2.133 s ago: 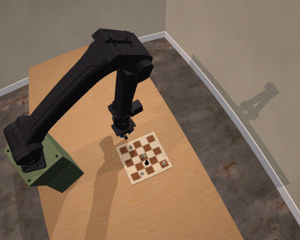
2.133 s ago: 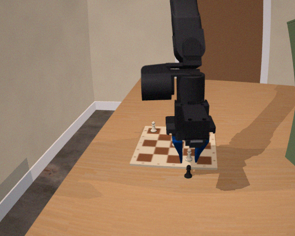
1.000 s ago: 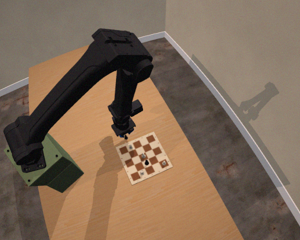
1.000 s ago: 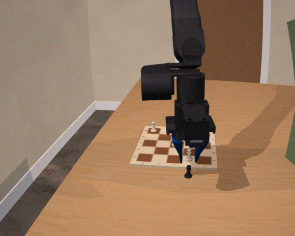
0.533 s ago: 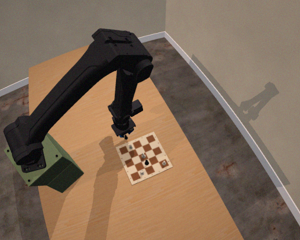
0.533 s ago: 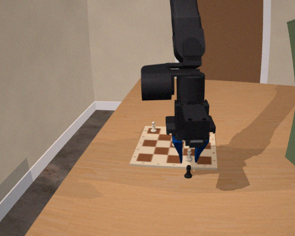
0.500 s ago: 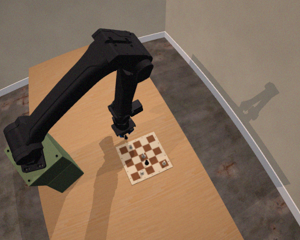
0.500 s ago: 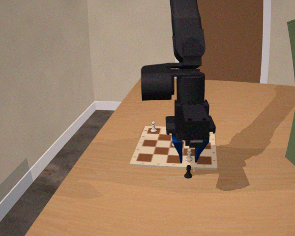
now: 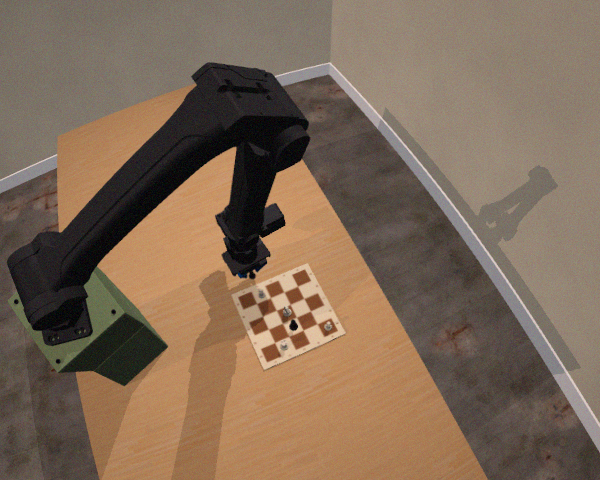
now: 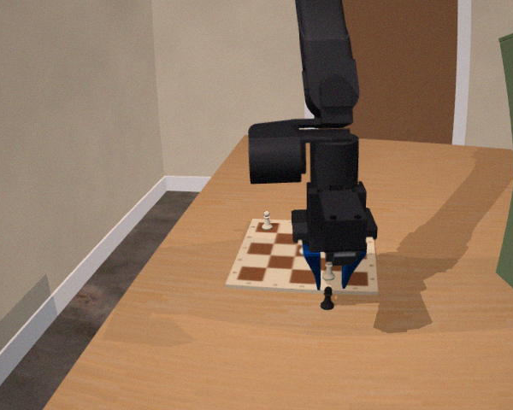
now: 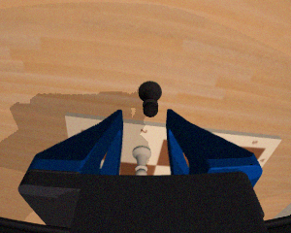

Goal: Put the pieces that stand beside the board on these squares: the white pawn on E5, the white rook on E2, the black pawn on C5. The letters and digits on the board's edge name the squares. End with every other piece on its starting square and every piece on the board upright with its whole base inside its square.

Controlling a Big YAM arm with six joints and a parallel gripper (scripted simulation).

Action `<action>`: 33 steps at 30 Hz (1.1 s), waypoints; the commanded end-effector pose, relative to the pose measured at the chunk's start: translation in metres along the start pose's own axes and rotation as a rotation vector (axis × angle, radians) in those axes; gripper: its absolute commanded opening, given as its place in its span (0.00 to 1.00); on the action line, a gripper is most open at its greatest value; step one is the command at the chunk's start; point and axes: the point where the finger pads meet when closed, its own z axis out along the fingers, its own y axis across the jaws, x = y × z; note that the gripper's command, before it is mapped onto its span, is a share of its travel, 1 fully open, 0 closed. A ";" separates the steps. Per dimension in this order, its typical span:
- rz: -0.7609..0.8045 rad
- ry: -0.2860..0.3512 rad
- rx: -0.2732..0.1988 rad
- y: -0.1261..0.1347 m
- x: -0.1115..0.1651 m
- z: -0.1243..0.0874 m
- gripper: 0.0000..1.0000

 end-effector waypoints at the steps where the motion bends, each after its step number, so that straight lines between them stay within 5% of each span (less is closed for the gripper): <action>1: -0.010 -0.005 0.021 -0.007 -0.001 0.006 0.32; 11: -0.011 -0.006 0.049 -0.020 -0.002 0.011 0.32; 15: -0.006 -0.005 0.020 -0.007 0.001 0.025 0.32; 18: -0.004 -0.005 0.049 -0.021 0.002 0.014 0.32; 33: -0.007 -0.005 0.048 -0.020 0.000 0.014 0.32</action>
